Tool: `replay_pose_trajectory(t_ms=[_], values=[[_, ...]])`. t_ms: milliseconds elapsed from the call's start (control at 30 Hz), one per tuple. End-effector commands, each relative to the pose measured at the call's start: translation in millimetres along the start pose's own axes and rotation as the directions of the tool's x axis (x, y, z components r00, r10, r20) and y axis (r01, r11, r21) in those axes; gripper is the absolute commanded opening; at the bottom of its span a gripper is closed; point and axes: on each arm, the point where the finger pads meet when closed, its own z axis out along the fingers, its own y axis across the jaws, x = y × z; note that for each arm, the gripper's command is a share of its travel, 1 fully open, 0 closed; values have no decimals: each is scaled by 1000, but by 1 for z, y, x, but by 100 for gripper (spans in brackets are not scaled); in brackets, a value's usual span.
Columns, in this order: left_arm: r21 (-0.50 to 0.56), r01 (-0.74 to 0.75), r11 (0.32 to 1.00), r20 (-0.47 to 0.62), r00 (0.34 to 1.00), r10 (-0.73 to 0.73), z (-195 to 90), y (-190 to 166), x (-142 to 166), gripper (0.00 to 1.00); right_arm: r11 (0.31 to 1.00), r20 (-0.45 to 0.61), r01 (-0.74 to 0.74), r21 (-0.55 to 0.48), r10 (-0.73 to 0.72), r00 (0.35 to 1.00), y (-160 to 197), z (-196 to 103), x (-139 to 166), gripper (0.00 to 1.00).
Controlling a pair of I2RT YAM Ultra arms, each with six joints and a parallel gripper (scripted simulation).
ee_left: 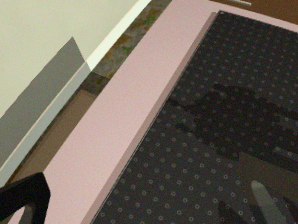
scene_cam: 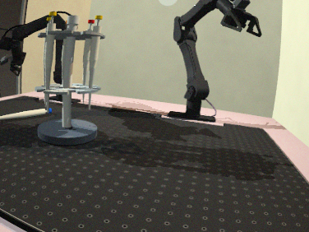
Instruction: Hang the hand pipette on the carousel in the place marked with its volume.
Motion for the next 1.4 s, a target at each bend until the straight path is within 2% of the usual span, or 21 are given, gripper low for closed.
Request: replay_pose_trajectory(t_ms=[0, 33, 67, 167, 233, 267, 300, 333, 367, 400, 667, 767, 967, 1167, 1233, 1300, 1367], values=[[-36, 68, 997, -80, 994, -70, -36, 4, 24, 100, 1000, 16, -27, 10, 26, 1000, -9, -3, -5, 100], [-36, 68, 997, -81, 994, -70, -36, 4, 24, 100, 1000, 16, -27, 10, 26, 1000, -9, -3, -5, 100], [-32, 78, 996, -141, 987, -82, -31, 0, 28, 100, 1000, 16, -27, 10, 26, 1000, -9, -3, -5, 100], [-38, 87, 995, -152, 984, -92, -37, 0, 31, 100, 1000, 16, -27, 10, 26, 1000, -9, -3, -5, 100], [-59, 117, 991, -187, 974, -126, -50, 1, 39, 100, 1000, 16, -27, 10, 26, 1000, -9, -3, -5, 100], [-66, 123, 990, -151, 980, -131, -67, 2, 43, 100, 1000, 16, -27, 10, 26, 1000, -9, -3, -5, 100], [-74, 129, 989, -138, 981, -139, -73, 5, 44, 100, 1000, 16, -27, 10, 26, 1000, -9, -3, -5, 100], [-31, 94, 995, -140, 985, -97, -72, -6, 43, 100, 1000, 16, -27, 10, 26, 1000, -9, -3, -5, 100], [14, 67, 998, -158, 985, -64, -67, -14, 44, 100, 1000, 16, -27, 10, 26, 1000, -9, -3, -5, 100], [46, 38, 998, -238, 971, -26, -42, -19, 53, 100, 1000, 16, -27, 10, 26, 1000, -9, -3, -5, 100], [267, -138, 954, -201, 960, 195, 7, -51, 45, 100, 1000, 16, -27, 10, 26, 1000, -9, -3, -5, 100], [287, -156, 945, -187, 958, 215, 11, -53, 45, 100, 1000, 16, -27, 10, 26, 1000, -9, -3, -5, 100], [451, -280, 848, -117, 923, 367, 47, -81, 50, 100, 1000, 16, -27, 10, 26, 1000, -9, -3, -5, 100], [582, -393, 712, 7, 878, 479, 79, -109, 59, 100, 1000, 16, -27, 10, 26, 1000, -9, -3, -5, 100], [598, -430, 677, 62, 866, 496, 81, -105, 53, 100, 1000, 16, -27, 10, 26, 1000, -9, -3, -5, 100], [598, -430, 677, 62, 866, 496, 81, -105, 53, 100, 1000, 16, -27, 10, 26, 1000, -9, -3, -5, 100], [638, -455, 621, 100, 849, 519, 93, -116, 64, 100, 1000, 16, -27, 10, 26, 1000, -9, -3, -5, 100]])
